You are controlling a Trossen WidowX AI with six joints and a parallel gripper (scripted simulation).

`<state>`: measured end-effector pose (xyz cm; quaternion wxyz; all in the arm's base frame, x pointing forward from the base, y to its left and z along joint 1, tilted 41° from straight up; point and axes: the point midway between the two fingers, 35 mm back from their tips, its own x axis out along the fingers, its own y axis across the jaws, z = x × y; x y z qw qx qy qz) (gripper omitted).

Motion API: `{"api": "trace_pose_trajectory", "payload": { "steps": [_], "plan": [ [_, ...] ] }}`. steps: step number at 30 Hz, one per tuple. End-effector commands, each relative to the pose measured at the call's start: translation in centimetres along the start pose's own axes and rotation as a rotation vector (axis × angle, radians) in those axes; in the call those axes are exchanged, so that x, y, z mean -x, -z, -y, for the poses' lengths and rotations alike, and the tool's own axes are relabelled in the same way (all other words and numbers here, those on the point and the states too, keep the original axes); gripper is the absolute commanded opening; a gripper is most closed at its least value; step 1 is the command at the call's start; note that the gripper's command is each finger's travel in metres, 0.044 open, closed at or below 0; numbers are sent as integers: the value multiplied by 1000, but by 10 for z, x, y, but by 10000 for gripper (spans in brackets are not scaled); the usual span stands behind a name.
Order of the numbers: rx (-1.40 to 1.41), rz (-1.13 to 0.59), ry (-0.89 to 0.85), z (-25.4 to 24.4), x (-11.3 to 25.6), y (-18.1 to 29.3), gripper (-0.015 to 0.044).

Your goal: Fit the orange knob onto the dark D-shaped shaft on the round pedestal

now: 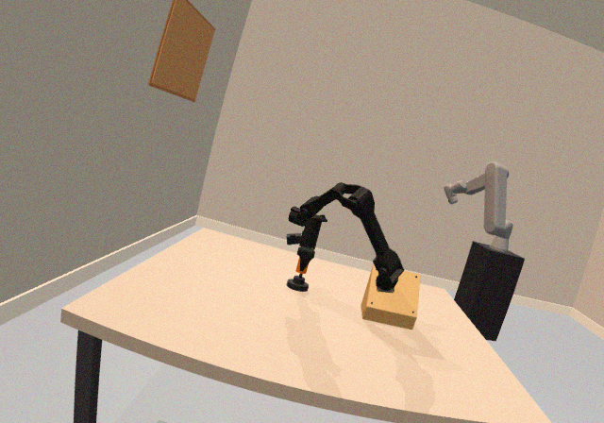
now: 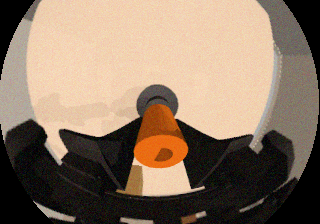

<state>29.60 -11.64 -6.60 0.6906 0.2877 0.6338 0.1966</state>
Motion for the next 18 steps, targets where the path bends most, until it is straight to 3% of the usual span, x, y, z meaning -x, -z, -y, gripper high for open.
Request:
{"api": "trace_pose_trajectory", "payload": {
  "steps": [1,18],
  "plan": [
    [-10,1,-7,1,-5,1,0],
    [-2,1,-7,0,-5,0,0]
  ]
}}
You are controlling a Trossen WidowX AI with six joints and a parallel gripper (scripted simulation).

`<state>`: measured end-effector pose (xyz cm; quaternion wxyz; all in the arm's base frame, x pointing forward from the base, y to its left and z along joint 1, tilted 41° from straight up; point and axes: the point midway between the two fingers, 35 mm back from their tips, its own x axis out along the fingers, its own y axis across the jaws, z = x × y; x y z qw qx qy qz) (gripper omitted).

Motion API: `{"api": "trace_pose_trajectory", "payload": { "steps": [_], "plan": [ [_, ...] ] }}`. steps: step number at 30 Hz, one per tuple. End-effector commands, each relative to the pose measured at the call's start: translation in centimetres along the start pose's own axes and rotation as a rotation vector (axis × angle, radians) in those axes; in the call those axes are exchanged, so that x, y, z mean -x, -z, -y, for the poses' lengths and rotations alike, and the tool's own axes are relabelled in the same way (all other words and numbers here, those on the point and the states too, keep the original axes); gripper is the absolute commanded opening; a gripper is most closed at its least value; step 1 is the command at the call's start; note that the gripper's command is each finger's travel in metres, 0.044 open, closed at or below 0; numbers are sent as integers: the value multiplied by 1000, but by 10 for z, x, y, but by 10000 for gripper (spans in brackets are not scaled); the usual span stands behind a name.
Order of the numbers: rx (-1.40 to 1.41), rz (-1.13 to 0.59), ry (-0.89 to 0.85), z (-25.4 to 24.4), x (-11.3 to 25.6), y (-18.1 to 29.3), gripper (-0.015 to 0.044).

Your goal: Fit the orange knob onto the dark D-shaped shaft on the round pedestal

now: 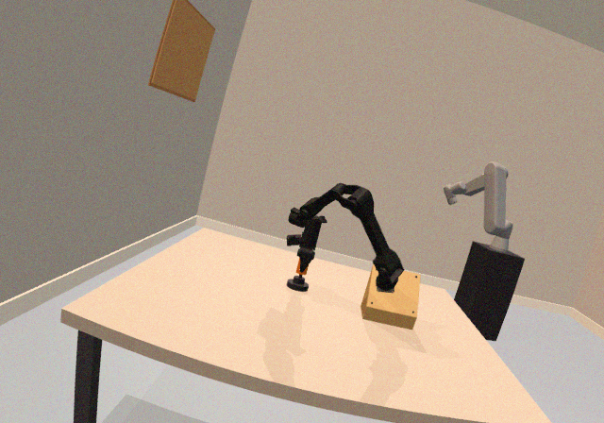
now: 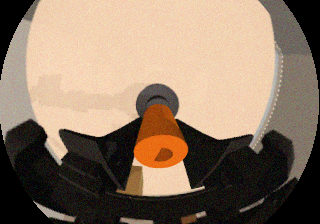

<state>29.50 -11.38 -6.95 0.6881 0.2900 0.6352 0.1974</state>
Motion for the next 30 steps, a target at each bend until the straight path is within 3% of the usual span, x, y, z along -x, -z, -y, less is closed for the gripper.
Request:
{"api": "trace_pose_trajectory", "payload": {
  "steps": [1,30],
  "plan": [
    [2,6,-3,-1,-1,-2,0],
    [89,6,-2,0,4,-1,0]
  ]
}}
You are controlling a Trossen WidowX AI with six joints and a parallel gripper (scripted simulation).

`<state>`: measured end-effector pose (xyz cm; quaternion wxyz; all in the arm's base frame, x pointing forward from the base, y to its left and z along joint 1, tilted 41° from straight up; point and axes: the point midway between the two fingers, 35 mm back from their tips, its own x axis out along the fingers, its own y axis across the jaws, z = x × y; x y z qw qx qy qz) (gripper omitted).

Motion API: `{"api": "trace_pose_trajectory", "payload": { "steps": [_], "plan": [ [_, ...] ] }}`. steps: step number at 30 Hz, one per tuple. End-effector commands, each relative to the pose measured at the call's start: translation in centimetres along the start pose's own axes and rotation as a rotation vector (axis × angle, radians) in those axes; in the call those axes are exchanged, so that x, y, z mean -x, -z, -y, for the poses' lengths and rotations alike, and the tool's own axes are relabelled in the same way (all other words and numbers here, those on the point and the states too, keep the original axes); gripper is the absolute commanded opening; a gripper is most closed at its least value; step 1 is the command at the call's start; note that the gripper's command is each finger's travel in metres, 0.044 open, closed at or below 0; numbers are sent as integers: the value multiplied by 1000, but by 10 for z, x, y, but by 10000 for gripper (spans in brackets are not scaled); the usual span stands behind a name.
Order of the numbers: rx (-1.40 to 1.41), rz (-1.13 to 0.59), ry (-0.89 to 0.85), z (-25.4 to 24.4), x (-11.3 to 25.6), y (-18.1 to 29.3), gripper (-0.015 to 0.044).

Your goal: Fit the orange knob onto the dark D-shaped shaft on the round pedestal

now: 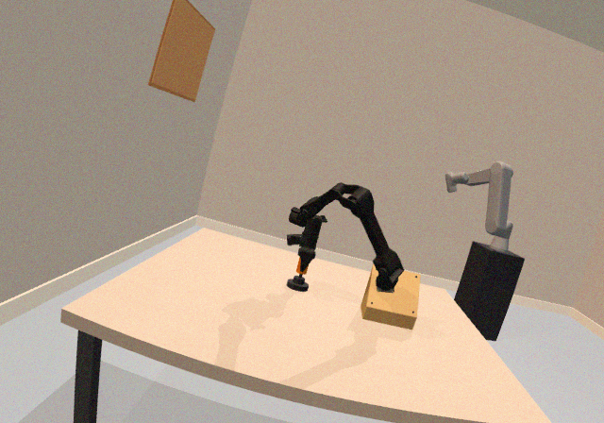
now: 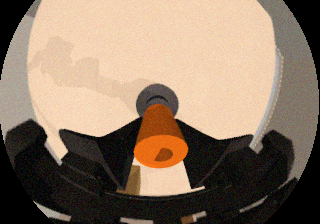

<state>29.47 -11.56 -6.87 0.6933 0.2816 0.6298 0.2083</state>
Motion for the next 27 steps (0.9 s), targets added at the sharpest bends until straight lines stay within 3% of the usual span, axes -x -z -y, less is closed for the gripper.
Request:
{"api": "trace_pose_trajectory", "payload": {
  "steps": [1,27],
  "plan": [
    [97,2,3,-1,2,-1,0],
    [181,2,3,0,-3,-1,0]
  ]
}}
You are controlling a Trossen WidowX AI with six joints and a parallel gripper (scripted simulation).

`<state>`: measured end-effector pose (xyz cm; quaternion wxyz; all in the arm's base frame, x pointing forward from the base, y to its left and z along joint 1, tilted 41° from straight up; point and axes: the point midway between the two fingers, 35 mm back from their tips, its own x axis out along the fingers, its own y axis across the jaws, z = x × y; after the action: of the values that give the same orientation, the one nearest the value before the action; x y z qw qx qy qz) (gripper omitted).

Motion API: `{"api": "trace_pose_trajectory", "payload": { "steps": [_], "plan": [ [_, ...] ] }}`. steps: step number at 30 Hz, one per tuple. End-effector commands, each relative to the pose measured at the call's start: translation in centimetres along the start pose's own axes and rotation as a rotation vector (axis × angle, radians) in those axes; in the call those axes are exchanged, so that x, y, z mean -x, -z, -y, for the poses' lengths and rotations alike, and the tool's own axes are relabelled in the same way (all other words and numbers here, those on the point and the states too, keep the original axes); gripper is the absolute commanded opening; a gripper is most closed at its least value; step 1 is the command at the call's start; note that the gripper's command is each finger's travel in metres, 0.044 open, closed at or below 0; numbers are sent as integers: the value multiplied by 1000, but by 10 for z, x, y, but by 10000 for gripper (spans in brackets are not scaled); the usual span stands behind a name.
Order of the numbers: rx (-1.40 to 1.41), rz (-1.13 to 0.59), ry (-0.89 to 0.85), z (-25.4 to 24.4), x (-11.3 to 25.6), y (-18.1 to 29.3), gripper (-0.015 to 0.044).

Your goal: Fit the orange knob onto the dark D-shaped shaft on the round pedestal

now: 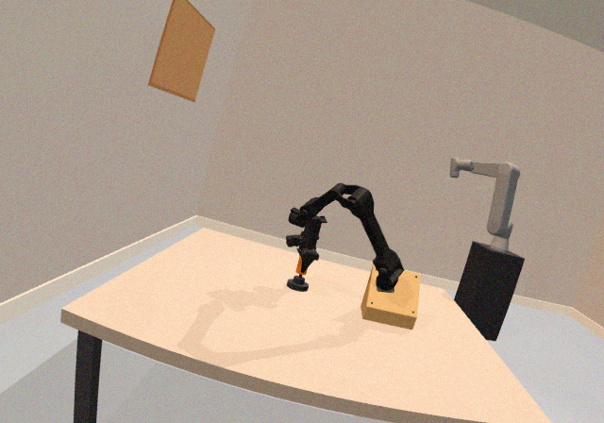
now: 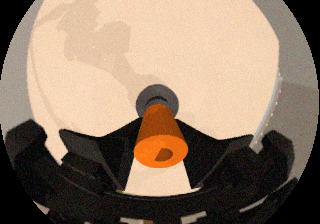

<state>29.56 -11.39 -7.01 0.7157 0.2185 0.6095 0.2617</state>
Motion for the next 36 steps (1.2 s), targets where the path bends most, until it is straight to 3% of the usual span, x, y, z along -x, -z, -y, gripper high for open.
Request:
{"api": "trace_pose_trajectory", "payload": {
  "steps": [1,20,27,36],
  "plan": [
    [5,2,0,0,-1,0,0],
    [5,1,0,0,4,-1,0],
    [204,2,0,0,4,-2,0],
    [215,2,0,0,0,-1,0]
  ]
}}
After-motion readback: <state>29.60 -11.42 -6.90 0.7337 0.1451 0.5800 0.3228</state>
